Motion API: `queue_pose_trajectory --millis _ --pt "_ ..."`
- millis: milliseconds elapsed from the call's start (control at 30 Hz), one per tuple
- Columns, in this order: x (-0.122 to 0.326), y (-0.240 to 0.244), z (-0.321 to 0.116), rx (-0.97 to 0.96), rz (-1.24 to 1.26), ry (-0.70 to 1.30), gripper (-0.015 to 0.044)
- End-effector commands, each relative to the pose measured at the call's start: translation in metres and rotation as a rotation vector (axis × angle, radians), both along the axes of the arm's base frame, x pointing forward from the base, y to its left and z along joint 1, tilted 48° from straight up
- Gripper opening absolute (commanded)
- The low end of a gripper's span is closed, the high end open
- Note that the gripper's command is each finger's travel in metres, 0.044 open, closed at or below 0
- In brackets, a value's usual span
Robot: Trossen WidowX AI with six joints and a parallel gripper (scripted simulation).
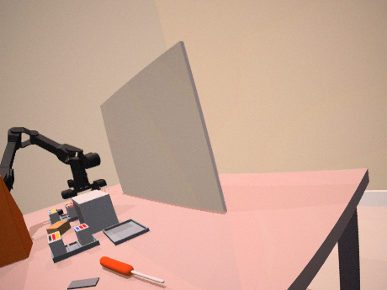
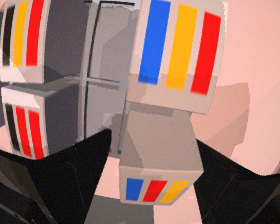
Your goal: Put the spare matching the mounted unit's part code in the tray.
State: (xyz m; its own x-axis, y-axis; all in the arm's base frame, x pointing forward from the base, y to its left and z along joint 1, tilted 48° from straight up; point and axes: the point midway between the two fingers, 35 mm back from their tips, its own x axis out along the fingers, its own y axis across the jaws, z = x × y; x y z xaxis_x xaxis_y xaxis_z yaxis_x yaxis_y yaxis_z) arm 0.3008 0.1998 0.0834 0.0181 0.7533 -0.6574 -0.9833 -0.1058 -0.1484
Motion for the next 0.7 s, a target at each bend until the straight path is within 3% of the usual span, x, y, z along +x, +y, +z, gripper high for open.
queue_pose_trajectory --millis 0,300,467,667 --pt "0.0000 0.0000 0.0001 0.000 0.000 0.000 0.0195" --pt "0.0000 0.0000 0.0001 0.000 0.000 0.000 0.0115" --pt "0.0000 0.0000 0.0001 0.000 0.000 0.000 0.0000" --pt "0.0000 0.0000 0.0001 0.000 0.000 0.000 0.0000"
